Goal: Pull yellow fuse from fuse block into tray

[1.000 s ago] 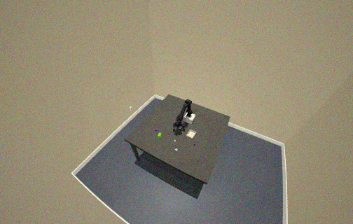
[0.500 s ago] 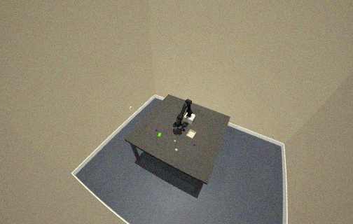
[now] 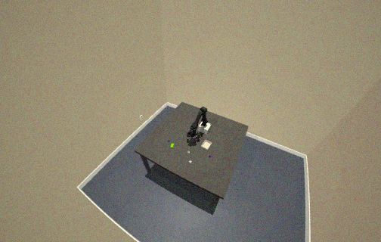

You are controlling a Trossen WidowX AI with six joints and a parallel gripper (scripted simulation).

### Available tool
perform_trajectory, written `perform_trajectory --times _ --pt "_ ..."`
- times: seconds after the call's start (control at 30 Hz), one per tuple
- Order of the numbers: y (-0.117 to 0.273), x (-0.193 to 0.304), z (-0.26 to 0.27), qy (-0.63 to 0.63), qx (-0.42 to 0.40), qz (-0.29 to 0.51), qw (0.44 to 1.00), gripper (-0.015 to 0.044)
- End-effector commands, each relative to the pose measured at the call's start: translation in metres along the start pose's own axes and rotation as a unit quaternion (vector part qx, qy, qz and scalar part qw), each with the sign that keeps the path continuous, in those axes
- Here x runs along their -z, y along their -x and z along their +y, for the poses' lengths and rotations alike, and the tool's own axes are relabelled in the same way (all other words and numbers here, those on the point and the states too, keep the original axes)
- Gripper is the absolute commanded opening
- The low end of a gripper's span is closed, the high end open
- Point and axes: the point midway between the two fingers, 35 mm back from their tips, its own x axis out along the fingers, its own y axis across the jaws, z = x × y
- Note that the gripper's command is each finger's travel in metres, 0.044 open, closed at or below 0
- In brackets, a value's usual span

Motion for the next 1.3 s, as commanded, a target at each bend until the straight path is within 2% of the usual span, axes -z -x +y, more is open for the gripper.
perform_trajectory --times 0.0,1.27 --pt "0.003 0.000 0.000 0.000 0.000 -0.001 1.000 0.0000" --pt "0.022 0.000 0.000 -0.002 -0.001 -0.001 1.000 0.0000"
